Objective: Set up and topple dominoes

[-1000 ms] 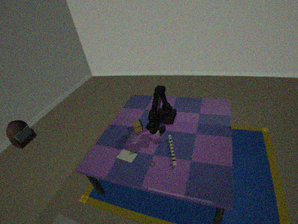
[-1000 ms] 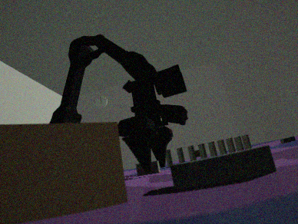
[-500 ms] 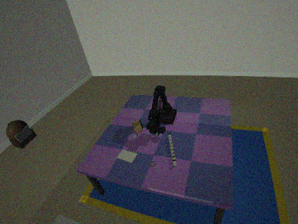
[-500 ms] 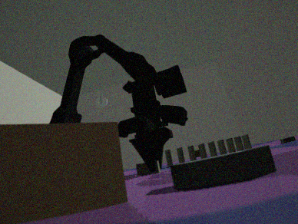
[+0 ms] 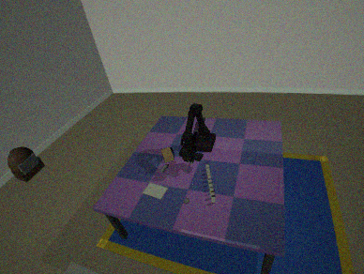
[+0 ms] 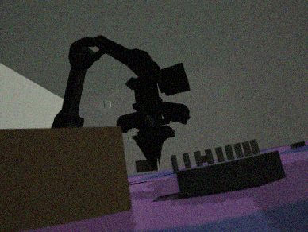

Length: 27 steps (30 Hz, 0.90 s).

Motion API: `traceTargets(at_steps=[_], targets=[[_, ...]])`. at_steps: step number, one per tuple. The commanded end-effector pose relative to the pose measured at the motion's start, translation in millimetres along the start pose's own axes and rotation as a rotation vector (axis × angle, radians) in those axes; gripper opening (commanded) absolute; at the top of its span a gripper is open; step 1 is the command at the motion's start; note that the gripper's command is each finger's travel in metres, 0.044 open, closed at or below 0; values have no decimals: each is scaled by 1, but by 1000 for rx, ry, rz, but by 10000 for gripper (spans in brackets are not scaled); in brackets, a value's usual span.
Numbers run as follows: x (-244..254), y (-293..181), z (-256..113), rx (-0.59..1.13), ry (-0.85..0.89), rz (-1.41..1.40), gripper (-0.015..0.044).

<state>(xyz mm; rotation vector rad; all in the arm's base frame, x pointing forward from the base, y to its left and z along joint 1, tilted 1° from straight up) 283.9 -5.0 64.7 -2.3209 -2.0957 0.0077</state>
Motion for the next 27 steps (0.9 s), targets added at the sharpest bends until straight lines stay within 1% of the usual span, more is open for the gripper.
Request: traceTargets(at_steps=[1, 7, 9, 12, 14, 20, 22, 27], targets=[[2, 4, -45, -37, 3, 6, 26], [5, 0, -119, -37, 3, 6, 26], [5, 0, -133, -37, 4, 6, 26], [5, 0, -134, -37, 4, 6, 26], [-1, 1, -134, -37, 4, 85, 26], [-59, 1, -135, -36, 12, 822, 26], [-71, 0, -135, -36, 14, 981, 26], [-73, 0, -134, -36, 14, 1000, 26]])
Point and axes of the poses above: the point midway between the two fingers, 35 mm back from their tips, its own z axis out along the fingers, its own x axis across the jaws, y = z × x, the point moved 6 cm from there along -z, back along the fingers, and after that the axes turned 2 degrees about z, right-handed, at the moved point
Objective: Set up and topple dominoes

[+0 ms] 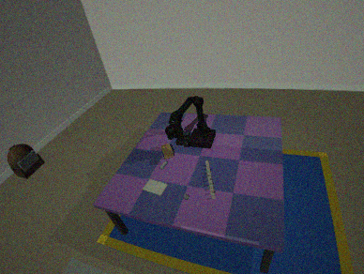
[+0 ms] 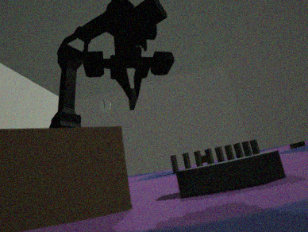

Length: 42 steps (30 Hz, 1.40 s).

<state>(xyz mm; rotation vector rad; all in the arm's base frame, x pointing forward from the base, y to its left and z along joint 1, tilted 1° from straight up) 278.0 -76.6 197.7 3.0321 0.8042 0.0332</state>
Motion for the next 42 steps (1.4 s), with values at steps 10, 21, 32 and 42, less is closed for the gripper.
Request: traceTargets(at_steps=[10, 21, 32, 42], targets=[[16, 10, 21, -146, 2, -40, 26], [42, 19, 52, -388, 6, -166, 26], [63, 18, 76, -624, 9, -255, 26], [76, 11, 90, -830, 12, -301, 26]])
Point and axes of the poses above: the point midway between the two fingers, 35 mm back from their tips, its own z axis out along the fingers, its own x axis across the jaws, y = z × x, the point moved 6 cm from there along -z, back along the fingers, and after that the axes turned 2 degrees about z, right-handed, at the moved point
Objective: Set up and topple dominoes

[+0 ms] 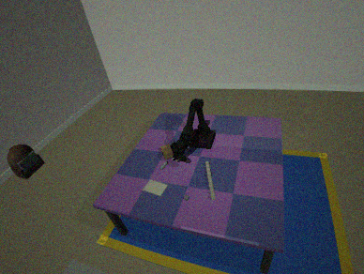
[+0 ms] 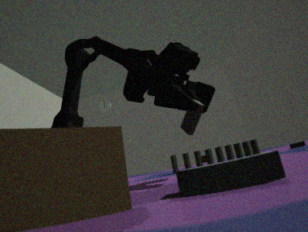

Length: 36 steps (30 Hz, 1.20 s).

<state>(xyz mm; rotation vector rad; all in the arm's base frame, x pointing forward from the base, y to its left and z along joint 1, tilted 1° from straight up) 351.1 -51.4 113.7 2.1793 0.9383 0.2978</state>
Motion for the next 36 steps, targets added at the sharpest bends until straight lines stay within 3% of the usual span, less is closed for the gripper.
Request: traceTargets(at_steps=[1, 36], targets=[[4, -6, 2, -70, -10, -22, 26], [1, -64, -36, -622, -119, 58, 26]])
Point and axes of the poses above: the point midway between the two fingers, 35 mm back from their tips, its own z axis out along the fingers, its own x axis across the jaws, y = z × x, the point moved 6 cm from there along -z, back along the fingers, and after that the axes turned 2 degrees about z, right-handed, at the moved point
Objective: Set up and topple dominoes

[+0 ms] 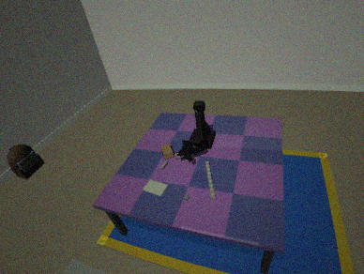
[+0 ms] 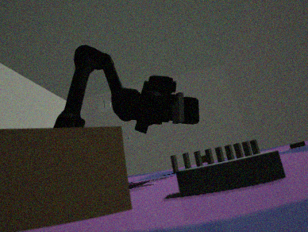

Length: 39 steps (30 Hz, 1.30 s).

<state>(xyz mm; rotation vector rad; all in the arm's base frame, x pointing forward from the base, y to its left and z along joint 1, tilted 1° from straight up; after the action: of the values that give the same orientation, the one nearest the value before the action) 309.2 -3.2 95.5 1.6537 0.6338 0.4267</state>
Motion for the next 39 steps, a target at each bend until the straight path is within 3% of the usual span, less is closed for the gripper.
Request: traceTargets(at_steps=[1, 20, 39], targets=[[-7, -3, -8, -38, -25, 7, 26], [-52, -9, -52, -168, -151, 132, 26], [-54, -11, -53, -170, -158, 138, 26]])
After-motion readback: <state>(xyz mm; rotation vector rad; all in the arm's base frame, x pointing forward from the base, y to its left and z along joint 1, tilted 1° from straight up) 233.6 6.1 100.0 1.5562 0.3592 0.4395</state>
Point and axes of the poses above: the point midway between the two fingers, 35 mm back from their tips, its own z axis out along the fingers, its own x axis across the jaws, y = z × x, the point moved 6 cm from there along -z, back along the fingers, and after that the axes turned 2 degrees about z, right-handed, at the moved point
